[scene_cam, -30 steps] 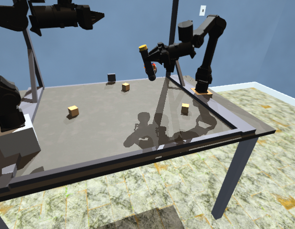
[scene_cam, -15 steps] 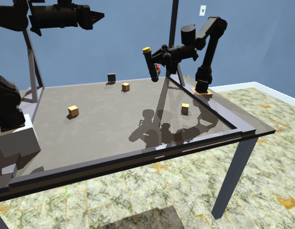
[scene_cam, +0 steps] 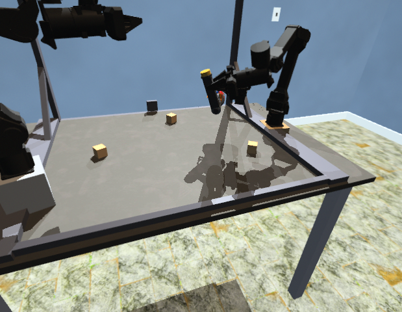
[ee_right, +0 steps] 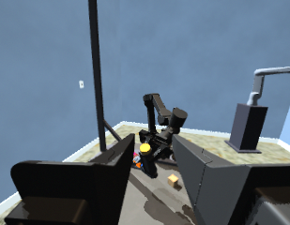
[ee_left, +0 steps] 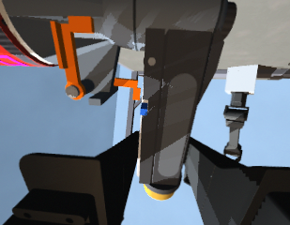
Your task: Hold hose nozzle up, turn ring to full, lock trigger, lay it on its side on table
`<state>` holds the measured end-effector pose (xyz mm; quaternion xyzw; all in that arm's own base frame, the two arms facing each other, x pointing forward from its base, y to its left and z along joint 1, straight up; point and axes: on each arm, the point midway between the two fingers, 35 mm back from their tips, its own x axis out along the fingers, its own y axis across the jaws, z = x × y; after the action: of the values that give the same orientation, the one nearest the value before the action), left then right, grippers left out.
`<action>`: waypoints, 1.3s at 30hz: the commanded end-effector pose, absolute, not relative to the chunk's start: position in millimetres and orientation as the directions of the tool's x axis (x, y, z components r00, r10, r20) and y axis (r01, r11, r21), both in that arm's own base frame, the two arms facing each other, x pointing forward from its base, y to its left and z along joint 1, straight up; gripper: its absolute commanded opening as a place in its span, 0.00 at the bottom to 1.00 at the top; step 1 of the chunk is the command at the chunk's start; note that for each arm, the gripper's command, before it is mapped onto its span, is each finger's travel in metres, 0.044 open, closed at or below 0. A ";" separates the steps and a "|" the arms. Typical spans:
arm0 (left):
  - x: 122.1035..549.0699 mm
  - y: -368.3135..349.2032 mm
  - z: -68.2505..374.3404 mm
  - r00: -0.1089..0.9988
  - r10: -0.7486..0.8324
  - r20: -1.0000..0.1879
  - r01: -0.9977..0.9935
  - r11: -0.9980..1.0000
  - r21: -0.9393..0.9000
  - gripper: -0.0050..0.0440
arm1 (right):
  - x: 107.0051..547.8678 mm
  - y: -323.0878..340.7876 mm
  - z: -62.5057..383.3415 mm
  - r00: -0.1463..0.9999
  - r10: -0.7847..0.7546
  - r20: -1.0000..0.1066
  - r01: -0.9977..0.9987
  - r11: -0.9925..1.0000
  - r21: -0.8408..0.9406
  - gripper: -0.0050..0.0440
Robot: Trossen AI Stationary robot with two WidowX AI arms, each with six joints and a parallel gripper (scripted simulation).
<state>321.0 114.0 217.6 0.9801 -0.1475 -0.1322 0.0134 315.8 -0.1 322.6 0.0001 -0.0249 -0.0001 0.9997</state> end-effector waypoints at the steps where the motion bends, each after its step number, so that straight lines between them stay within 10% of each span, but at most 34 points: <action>1: 309.4 104.5 220.9 0.919 -0.316 -0.236 -0.314 -0.948 0.046 0.44 | 314.6 -0.4 329.9 0.998 -0.003 0.067 0.003 1.000 -0.003 0.46; 39: 257.8 58.0 174.2 0.857 -0.457 -0.238 -0.448 -0.889 0.093 0.44 | 314.6 -0.4 329.9 0.998 -0.003 0.067 0.003 1.000 -0.003 0.46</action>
<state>266.9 64.8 173.1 0.9651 -0.2231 -0.1347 0.0238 315.8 -0.1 322.6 0.0001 -0.0249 -0.0001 0.9997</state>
